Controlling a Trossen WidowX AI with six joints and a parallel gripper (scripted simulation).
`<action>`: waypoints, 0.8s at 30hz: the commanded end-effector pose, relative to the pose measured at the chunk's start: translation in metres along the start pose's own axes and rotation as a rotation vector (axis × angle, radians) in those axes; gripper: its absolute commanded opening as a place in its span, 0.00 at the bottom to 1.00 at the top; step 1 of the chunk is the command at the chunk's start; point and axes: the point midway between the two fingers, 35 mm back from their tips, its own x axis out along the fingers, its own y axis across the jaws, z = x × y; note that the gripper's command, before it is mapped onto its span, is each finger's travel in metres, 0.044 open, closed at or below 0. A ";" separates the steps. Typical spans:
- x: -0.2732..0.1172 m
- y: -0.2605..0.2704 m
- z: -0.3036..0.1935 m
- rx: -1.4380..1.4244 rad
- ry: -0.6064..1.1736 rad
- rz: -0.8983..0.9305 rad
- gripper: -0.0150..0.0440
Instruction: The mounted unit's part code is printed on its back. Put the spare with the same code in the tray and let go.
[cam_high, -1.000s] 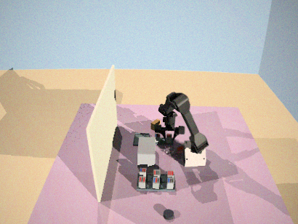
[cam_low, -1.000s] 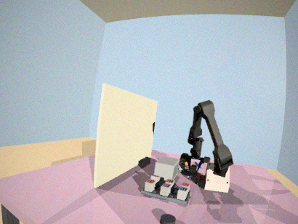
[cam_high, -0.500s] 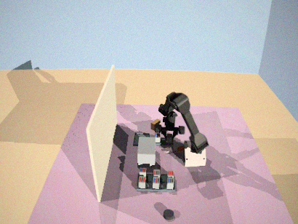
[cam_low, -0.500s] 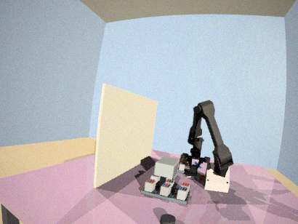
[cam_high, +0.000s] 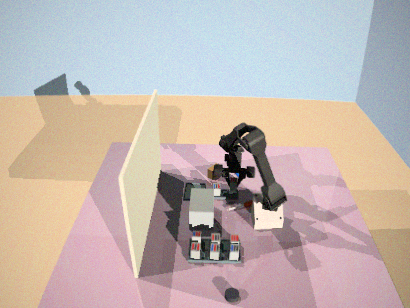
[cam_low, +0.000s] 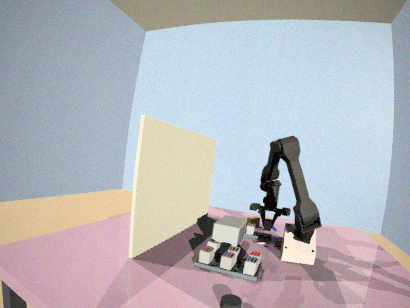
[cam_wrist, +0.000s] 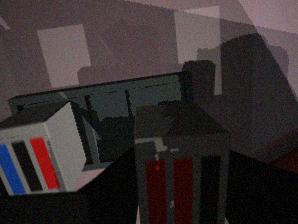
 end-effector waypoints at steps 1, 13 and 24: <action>-0.035 0.000 0.001 -0.005 -0.016 0.008 0.25; -0.049 0.001 0.002 -0.002 -0.013 0.011 0.25; -0.106 0.000 0.006 -0.004 -0.017 0.008 0.25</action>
